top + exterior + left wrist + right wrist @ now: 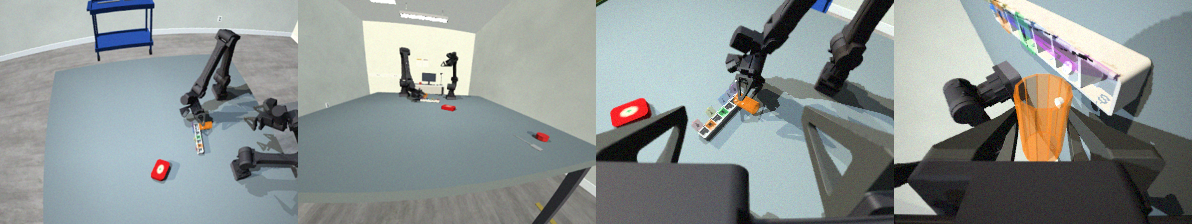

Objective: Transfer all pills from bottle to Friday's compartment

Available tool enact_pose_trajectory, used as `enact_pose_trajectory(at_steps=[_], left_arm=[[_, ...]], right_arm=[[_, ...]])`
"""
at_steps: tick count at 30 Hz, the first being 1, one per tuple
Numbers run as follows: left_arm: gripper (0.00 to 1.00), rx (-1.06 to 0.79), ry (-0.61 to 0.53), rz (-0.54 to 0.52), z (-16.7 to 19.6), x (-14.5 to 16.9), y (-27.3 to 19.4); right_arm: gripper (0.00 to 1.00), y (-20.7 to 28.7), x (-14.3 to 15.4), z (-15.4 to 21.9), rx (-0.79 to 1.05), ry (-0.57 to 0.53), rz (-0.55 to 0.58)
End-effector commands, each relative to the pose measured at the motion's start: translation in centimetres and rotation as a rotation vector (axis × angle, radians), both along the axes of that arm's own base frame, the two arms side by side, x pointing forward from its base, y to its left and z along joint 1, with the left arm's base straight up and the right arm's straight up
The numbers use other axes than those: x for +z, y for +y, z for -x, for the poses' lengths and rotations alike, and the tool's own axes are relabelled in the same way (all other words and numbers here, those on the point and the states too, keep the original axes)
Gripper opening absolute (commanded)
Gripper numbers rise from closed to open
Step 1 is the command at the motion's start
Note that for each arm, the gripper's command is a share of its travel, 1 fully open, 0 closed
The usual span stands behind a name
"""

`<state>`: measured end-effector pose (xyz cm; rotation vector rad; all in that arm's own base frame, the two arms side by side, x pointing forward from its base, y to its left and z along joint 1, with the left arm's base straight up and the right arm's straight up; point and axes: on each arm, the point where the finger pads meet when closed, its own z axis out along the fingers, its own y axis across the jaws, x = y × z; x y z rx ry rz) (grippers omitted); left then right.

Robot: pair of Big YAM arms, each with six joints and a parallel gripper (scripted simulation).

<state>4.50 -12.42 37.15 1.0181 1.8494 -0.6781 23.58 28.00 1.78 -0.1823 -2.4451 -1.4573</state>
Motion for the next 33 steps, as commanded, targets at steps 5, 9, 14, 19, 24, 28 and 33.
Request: enact_pose_trajectory(at_steps=[5, 9, 14, 19, 24, 28, 33], left_arm=[[1.0, 0.005, -0.024, 0.004, 0.0, 1.06, 0.03], [1.0, 0.005, -0.024, 0.004, 0.0, 1.06, 0.03], [1.0, 0.005, -0.024, 0.004, 0.0, 1.06, 0.03], [1.0, 0.005, -0.024, 0.004, 0.0, 1.06, 0.03], [1.0, 0.005, -0.024, 0.004, 0.0, 1.06, 0.03], [1.0, 0.005, -0.024, 0.004, 0.0, 1.06, 0.03], [1.0, 0.005, -0.024, 0.004, 0.0, 1.06, 0.03]], right_arm=[[0.36, 0.94, 1.26, -2.45, -0.003, 0.008, -0.035], [0.36, 1.25, 1.8, -2.33, 0.006, -0.006, -0.042], [0.36, 1.3, 1.86, -2.46, 0.006, -0.015, -0.045], [0.36, 0.88, 1.42, -2.72, -0.014, 0.075, -0.04], [0.36, 1.21, 1.85, -2.53, -0.003, 0.064, -0.045], [0.36, 1.24, 1.97, -2.54, -0.002, 0.061, -0.046], [0.36, 1.28, 2.0, -2.63, 0.0, 0.05, -0.049]])
